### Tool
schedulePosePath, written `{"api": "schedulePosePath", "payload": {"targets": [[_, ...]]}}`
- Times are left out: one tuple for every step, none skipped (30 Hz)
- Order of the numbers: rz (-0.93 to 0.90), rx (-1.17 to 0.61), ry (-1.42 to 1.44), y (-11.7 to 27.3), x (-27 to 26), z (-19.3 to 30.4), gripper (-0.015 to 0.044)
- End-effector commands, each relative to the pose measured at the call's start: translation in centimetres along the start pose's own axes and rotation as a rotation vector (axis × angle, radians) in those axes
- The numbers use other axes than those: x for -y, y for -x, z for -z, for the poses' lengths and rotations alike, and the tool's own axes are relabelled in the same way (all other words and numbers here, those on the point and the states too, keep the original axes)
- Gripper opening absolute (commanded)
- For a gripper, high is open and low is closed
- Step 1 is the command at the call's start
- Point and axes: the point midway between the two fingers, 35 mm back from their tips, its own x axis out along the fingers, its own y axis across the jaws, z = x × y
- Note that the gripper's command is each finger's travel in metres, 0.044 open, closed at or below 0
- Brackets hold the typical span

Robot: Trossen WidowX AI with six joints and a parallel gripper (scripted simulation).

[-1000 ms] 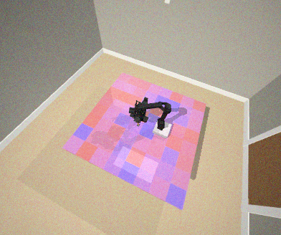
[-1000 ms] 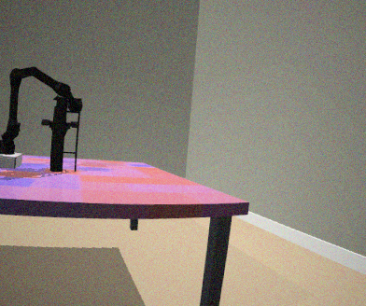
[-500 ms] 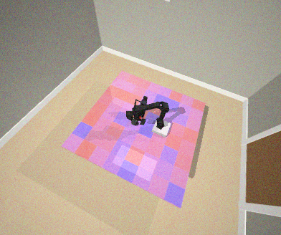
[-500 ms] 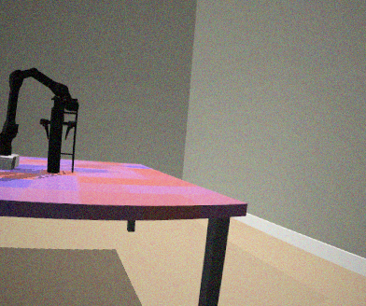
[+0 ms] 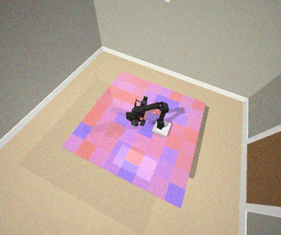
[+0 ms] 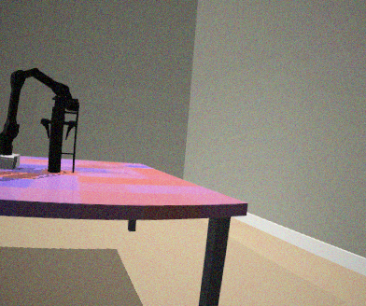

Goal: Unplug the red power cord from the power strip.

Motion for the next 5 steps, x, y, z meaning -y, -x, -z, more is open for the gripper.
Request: {"api": "schedulePosePath", "payload": {"targets": [[-0.003,-0.003,-0.005,-0.02,-0.04,0.03,0.044],[-0.003,-0.003,-0.005,-0.02,-0.04,0.03,0.044],[-0.003,-0.003,-0.005,-0.02,-0.04,0.03,0.044],[-0.003,-0.003,-0.005,-0.02,-0.04,0.03,0.044],[-0.003,-0.003,-0.005,-0.02,-0.04,0.03,0.044]]}}
